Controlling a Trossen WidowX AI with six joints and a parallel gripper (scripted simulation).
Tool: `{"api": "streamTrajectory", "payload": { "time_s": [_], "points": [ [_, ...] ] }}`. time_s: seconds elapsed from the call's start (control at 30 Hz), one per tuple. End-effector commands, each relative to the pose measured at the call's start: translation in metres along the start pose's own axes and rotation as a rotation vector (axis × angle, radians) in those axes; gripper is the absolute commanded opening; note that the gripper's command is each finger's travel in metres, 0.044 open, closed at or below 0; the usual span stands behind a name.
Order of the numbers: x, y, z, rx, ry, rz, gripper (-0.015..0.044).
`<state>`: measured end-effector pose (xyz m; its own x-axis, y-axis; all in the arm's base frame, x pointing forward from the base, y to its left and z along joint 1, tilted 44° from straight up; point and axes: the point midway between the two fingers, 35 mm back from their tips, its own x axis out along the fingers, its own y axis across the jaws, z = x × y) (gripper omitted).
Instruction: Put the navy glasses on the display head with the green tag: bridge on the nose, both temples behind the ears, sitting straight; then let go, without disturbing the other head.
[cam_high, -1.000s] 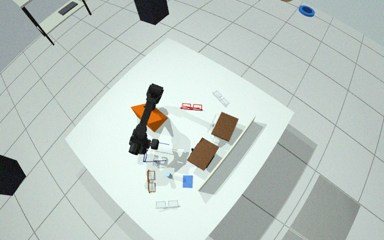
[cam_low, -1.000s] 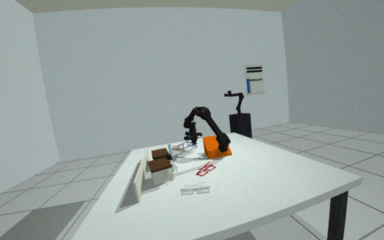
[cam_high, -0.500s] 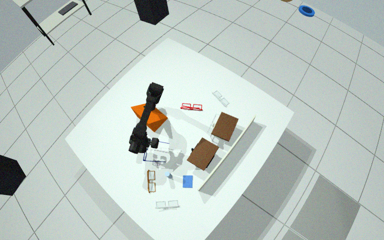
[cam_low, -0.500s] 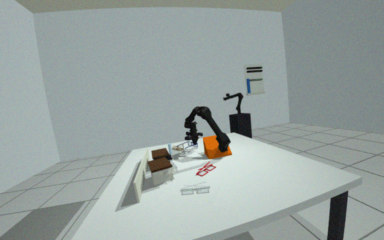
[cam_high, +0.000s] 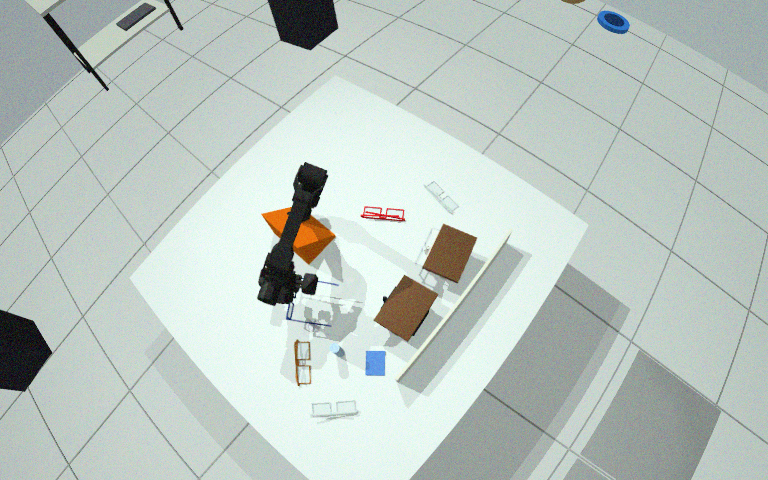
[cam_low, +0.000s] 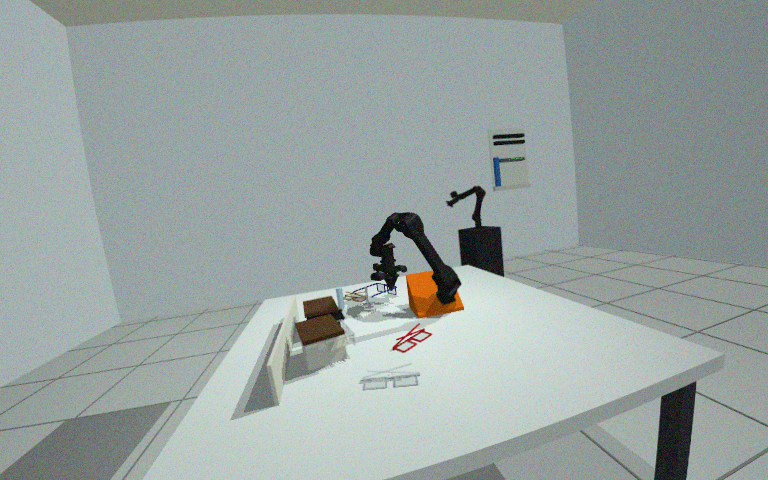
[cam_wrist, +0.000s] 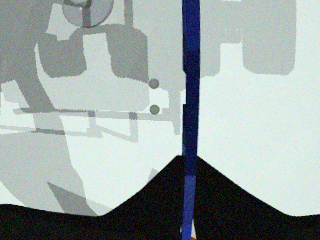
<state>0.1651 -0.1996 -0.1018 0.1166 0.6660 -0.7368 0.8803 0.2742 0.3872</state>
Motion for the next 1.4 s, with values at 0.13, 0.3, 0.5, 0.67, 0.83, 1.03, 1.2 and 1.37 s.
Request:
{"api": "streamTrajectory", "payload": {
  "time_s": [0.13, 0.3, 0.5, 0.67, 0.83, 1.03, 1.2, 1.37],
  "points": [
    [0.001, -0.001, -0.002, -0.003, 0.005, -0.004, 0.0],
    [0.001, -0.001, -0.001, -0.003, 0.005, -0.004, 0.0],
    [0.001, -0.001, 0.0, -0.003, 0.005, -0.004, 0.0],
    [0.0, -0.001, 0.002, -0.003, 0.004, -0.004, 0.0],
    [0.0, -0.001, 0.005, -0.003, 0.004, -0.004, 0.0],
    [-0.002, 0.0, 0.007, -0.003, 0.004, -0.004, 0.0],
    [-0.021, 0.0, 0.01, -0.003, 0.004, -0.004, 0.0],
    [-0.047, 0.0, 0.011, -0.003, 0.003, -0.005, 0.0]
  ]
}}
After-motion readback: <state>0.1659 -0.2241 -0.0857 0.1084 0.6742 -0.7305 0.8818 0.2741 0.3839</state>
